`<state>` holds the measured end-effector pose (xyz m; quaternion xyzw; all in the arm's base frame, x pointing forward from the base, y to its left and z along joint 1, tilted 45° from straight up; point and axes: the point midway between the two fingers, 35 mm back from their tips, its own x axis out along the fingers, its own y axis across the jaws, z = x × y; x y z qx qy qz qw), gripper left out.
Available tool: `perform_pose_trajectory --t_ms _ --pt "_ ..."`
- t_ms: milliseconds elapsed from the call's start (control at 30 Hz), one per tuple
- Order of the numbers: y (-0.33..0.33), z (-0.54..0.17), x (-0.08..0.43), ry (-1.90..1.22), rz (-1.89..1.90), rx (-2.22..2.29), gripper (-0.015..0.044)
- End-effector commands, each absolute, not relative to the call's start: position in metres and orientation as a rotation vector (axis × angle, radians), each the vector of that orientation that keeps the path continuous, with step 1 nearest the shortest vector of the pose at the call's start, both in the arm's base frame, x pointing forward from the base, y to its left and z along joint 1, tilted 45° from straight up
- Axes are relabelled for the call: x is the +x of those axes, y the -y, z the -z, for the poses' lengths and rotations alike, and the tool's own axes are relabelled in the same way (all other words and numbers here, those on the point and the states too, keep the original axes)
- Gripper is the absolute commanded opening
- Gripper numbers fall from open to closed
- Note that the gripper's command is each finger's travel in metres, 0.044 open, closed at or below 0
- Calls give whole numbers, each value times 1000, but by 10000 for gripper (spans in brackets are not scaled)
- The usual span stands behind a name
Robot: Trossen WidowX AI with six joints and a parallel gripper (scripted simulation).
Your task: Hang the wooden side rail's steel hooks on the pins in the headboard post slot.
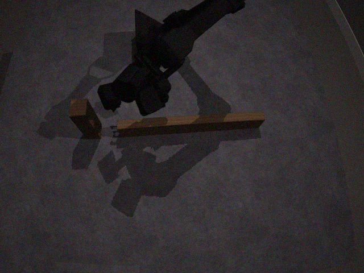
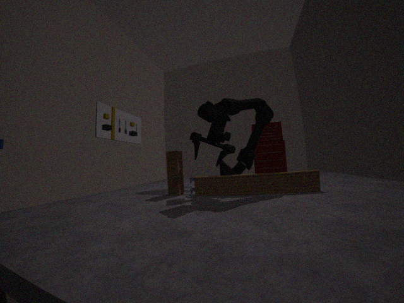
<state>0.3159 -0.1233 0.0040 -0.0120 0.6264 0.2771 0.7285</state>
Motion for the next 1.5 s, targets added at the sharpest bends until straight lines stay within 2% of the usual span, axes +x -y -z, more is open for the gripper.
perform_pose_trajectory --t_ms 0,267,800,1467 --pt "117 -23 338 -1021 -1209 -401 440" --pt "111 -38 349 -633 -1512 -641 440" --pt "110 -37 349 -626 -1515 -645 440" --pt "72 3 348 -624 -1515 -645 440"
